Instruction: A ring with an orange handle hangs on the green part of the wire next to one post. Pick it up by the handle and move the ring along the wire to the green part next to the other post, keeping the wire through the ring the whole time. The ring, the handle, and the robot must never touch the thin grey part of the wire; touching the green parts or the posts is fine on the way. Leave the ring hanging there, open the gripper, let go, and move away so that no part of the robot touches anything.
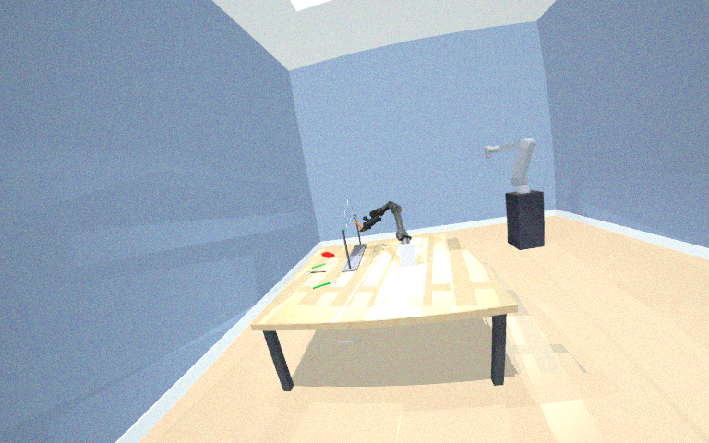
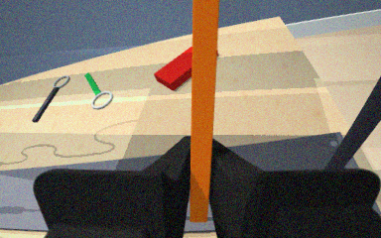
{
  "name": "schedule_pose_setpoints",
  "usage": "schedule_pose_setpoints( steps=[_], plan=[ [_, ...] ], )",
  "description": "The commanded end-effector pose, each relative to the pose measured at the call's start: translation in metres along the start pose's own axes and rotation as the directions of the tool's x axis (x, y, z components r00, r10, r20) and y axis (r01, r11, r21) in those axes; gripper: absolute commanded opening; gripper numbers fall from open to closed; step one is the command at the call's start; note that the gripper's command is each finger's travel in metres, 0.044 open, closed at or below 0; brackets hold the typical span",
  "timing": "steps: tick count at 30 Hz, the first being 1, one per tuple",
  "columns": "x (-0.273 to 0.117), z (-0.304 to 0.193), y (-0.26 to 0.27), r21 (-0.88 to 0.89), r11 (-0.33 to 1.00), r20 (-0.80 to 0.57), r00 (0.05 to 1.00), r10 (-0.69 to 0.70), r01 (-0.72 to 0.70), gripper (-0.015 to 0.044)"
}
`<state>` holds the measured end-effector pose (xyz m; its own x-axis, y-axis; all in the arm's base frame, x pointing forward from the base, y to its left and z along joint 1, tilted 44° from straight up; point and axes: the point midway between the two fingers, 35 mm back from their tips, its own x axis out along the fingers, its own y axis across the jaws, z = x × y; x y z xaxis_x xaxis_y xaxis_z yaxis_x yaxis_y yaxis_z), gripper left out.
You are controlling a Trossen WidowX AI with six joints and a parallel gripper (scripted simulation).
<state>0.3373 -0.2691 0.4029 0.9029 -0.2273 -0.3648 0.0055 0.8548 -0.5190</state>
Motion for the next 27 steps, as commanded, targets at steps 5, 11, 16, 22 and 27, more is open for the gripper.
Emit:
schedule_pose_setpoints(
  steps=[5,11,16,22,27],
  plan=[
    [0.0,0.0,0.026,0.147,0.985,0.008,0.996,0.087,-0.088,-0.015],
    [-0.003,0.004,0.046,0.266,0.951,0.025,0.987,0.156,-0.157,-0.015],
    [-0.005,0.009,0.062,0.359,0.909,0.045,0.977,0.208,-0.21,-0.015],
    [-0.01,0.018,0.079,0.467,0.841,0.076,0.96,0.269,-0.272,-0.015],
    [-0.015,0.027,0.094,0.555,0.767,0.109,0.942,0.318,-0.323,-0.015]
  ],
)
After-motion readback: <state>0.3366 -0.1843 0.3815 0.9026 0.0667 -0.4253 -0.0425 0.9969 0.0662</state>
